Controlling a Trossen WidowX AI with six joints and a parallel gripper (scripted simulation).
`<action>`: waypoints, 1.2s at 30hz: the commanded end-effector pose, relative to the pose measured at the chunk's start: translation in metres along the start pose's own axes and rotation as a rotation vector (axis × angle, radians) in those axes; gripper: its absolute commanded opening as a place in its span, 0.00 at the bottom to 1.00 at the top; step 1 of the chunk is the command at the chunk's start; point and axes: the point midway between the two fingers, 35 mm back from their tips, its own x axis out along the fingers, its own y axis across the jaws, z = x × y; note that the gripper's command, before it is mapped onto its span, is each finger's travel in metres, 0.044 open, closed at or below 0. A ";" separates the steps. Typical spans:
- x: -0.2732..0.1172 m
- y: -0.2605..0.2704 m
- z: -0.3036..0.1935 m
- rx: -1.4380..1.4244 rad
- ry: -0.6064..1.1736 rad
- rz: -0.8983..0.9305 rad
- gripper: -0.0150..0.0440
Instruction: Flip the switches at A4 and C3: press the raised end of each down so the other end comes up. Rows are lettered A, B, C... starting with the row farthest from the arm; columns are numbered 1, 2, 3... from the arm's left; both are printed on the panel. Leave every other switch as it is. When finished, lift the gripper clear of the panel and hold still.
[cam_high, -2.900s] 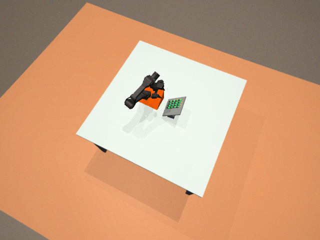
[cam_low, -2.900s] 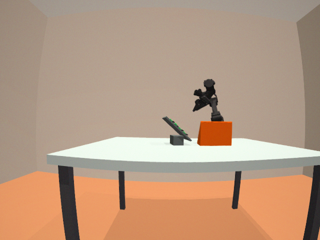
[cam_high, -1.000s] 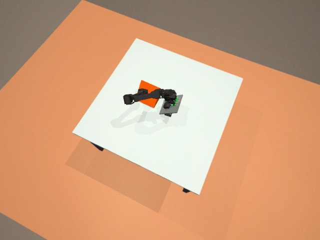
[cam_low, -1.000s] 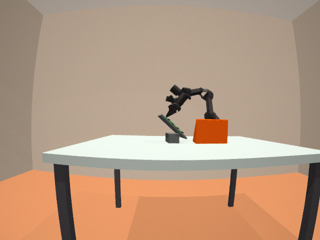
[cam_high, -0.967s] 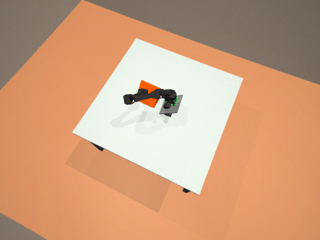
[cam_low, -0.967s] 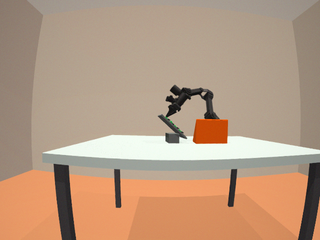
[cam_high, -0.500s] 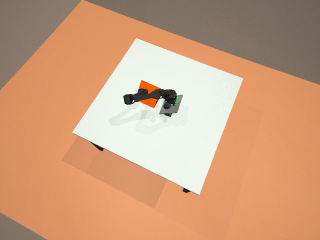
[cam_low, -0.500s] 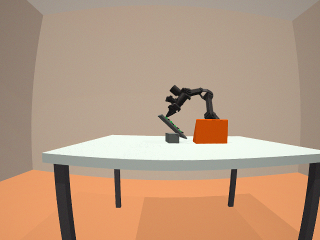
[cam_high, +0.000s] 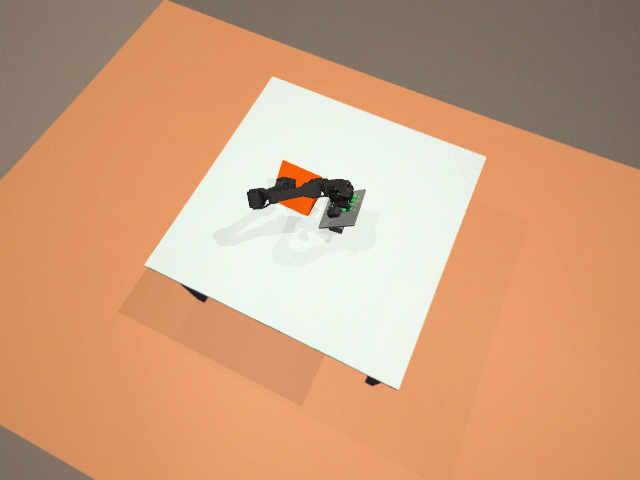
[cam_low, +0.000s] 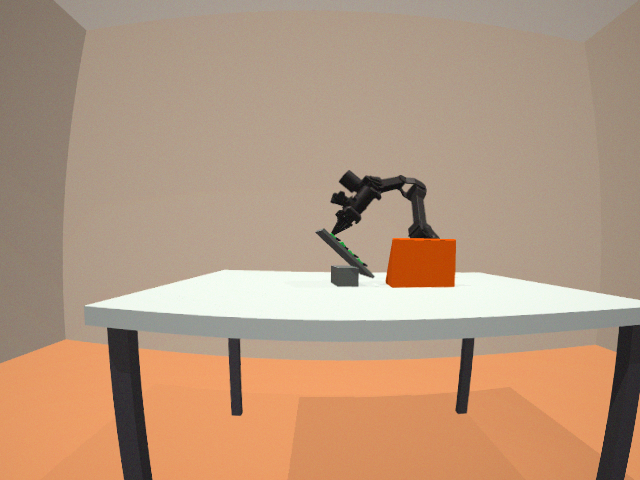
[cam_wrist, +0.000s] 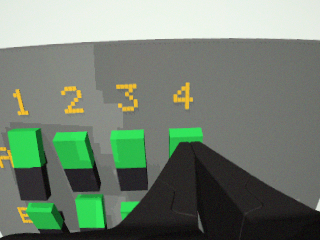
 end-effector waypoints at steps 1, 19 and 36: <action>0.001 0.001 0.000 -0.002 -0.001 0.005 0.25; 0.003 0.001 0.000 -0.002 -0.001 0.005 0.25; -0.006 0.001 0.001 0.000 -0.002 0.003 0.25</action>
